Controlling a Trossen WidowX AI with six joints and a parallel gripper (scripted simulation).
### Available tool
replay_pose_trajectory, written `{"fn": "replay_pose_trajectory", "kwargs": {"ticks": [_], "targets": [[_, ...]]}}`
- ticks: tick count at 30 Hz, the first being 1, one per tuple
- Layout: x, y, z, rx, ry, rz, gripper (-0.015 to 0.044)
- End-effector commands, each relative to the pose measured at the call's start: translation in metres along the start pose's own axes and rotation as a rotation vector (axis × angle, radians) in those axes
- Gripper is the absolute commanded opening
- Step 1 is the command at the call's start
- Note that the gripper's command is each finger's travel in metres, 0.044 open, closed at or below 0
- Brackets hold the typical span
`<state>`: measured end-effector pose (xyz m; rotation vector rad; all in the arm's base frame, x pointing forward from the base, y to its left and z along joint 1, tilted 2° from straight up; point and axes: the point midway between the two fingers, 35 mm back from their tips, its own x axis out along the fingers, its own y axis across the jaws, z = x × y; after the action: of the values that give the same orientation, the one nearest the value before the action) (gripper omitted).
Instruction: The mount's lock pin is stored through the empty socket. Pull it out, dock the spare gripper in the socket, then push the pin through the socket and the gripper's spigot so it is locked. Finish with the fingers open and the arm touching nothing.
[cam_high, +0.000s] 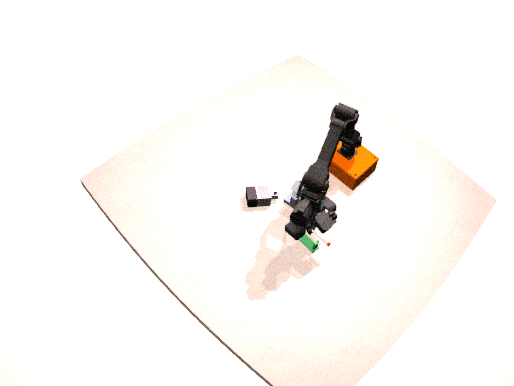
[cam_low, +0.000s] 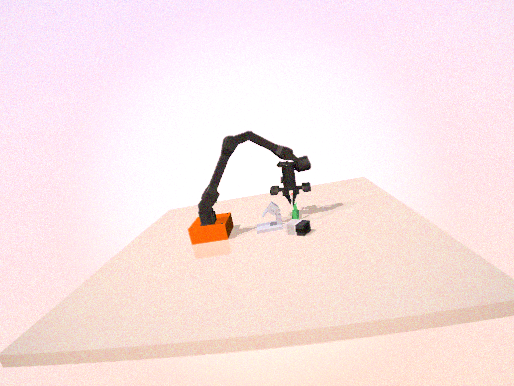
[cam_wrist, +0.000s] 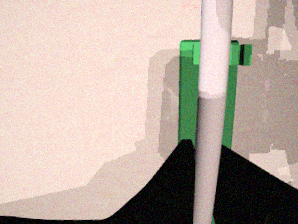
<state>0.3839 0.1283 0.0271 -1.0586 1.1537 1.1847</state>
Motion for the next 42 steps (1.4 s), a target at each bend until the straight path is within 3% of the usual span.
{"fn": "replay_pose_trajectory", "kwargs": {"ticks": [1,15,42], "targets": [[-0.006,-0.002,-0.010,0.000,-0.002,-0.004,0.0000],[-0.021,-0.007,-0.043,-0.005,0.000,-0.005,0.0000],[0.018,-0.008,-0.048,-0.006,-0.003,-0.027,0.0000]]}}
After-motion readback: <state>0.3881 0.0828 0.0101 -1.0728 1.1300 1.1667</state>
